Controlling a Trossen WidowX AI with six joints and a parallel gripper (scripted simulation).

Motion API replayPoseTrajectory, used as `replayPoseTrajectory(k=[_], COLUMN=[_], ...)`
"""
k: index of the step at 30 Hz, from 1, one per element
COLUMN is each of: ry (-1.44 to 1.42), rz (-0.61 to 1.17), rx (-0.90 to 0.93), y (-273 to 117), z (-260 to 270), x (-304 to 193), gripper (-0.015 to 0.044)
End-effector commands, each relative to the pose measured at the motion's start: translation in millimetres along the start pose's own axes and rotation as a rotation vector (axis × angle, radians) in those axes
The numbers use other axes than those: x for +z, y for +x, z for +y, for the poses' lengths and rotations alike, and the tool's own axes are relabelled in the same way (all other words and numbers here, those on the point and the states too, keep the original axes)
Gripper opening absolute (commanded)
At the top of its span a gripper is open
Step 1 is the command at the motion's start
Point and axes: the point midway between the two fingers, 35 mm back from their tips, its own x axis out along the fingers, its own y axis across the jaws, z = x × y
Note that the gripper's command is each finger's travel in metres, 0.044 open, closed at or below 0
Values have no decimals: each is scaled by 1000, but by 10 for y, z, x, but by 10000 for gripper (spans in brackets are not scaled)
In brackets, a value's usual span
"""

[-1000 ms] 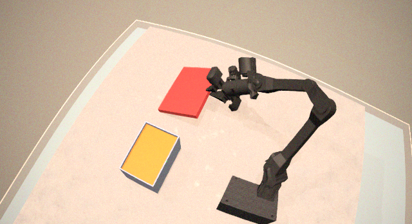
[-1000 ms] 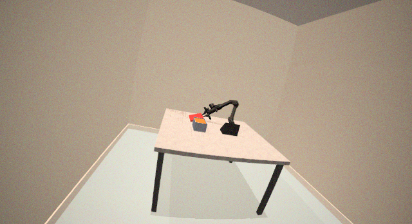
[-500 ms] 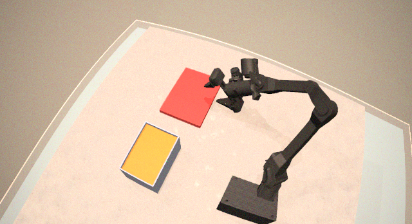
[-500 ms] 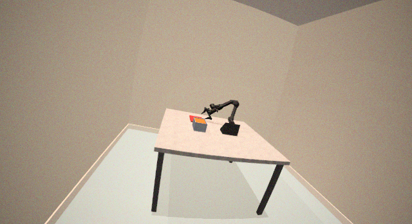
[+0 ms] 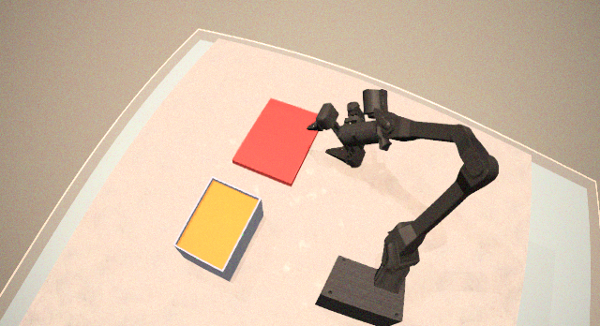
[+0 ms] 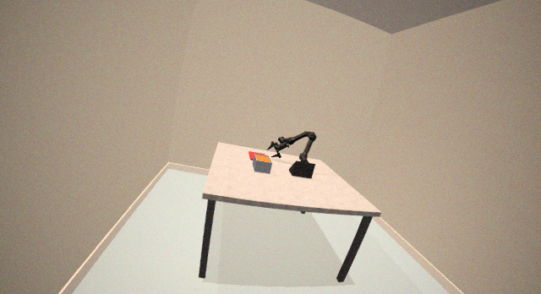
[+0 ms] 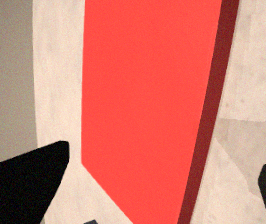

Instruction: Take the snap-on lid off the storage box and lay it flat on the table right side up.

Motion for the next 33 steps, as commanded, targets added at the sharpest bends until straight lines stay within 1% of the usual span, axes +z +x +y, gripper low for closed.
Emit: replayPoseTrajectory(k=[1,12,16,33], ry=[-4,-6,-5,-4], rz=[5,5,5,5], rx=[0,-2,-1,-1], y=[-64,-225,-244,-538], z=[-61,-196,-122,47], x=[-19,-18,3,6], gripper=[440,440,440,440])
